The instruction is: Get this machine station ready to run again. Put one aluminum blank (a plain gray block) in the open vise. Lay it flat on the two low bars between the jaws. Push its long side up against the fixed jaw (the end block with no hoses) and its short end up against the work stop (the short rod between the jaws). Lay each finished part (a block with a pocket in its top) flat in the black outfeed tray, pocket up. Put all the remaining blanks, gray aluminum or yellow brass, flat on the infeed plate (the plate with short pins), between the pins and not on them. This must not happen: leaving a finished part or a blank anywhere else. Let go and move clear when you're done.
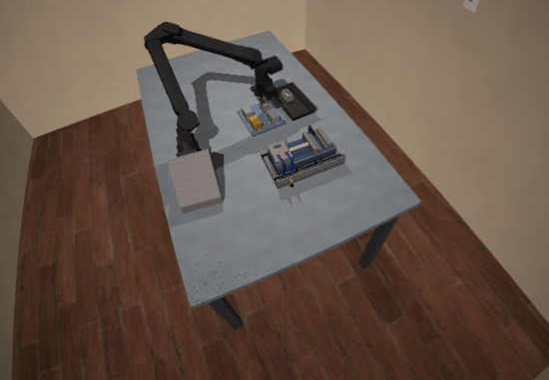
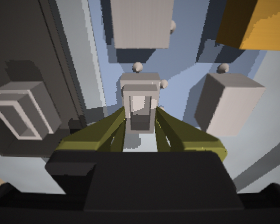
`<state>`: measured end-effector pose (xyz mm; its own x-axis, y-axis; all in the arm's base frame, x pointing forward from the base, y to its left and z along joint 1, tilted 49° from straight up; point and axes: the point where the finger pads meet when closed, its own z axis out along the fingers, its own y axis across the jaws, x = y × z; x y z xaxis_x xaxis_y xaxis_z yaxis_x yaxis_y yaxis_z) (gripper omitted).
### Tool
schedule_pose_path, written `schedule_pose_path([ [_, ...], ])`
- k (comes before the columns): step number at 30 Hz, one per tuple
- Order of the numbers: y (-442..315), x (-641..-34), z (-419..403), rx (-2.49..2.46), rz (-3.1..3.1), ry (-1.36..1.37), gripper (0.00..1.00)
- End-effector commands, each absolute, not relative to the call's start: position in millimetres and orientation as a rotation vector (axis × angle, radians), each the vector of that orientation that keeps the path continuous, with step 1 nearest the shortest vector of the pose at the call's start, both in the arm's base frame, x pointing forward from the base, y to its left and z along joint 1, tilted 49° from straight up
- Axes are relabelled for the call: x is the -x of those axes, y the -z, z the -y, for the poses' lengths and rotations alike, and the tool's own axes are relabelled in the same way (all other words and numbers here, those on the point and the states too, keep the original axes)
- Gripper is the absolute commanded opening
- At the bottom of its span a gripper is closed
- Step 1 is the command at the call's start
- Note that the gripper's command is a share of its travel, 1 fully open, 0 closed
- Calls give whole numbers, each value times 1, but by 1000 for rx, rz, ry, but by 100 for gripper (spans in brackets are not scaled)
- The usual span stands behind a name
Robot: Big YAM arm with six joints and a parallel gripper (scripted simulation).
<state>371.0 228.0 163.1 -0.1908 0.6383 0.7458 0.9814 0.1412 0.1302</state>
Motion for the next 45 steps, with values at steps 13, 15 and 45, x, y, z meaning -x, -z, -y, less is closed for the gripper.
schedule_pose_path([
  [13,-187,-378,-212,1538,1911,873,0],
  [15,-187,-378,-212,1538,1911,873,0],
  [45,-249,-385,-134,1550,1906,872,0],
])
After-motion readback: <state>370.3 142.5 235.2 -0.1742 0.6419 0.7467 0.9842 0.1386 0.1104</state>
